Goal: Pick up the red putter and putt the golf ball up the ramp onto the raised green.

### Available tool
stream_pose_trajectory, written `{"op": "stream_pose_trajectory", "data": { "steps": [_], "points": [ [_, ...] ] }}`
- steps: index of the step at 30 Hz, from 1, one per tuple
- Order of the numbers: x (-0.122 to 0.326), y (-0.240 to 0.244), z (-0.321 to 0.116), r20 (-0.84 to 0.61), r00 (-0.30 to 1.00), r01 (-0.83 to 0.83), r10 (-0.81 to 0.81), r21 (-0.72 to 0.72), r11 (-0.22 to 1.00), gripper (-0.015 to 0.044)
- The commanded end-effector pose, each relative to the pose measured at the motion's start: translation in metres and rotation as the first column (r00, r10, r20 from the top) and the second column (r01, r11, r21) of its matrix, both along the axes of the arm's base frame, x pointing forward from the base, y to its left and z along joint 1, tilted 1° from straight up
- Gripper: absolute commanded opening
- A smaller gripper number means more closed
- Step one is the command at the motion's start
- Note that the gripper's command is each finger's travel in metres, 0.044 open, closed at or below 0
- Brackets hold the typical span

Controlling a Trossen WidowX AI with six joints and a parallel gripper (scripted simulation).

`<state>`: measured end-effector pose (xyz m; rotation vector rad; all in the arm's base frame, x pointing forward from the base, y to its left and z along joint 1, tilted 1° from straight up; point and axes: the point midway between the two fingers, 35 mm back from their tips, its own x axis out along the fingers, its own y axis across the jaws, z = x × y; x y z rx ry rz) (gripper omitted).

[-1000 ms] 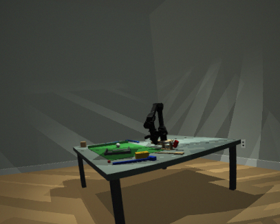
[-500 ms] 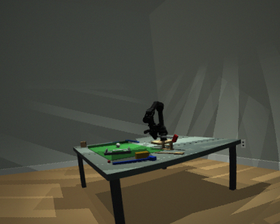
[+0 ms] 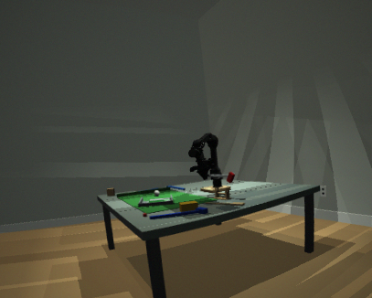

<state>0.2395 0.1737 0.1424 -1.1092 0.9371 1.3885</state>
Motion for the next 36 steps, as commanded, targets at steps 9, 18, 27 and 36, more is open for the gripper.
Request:
{"op": "stream_pose_trajectory", "data": {
  "steps": [9,18,27,36],
  "points": [
    [0.025,-0.049,0.004,-0.020,0.951,0.308,-0.308,-0.014,0.951,0.0000],
    [0.037,-0.096,0.006,-0.044,0.818,0.572,-0.574,-0.052,0.819,0.0000],
    [0.041,-0.145,0.009,-0.057,0.611,0.784,-0.789,-0.091,0.614,0.0000],
    [0.037,-0.193,0.011,-0.061,0.350,0.926,-0.935,-0.129,0.355,0.0000]
  ]
}}
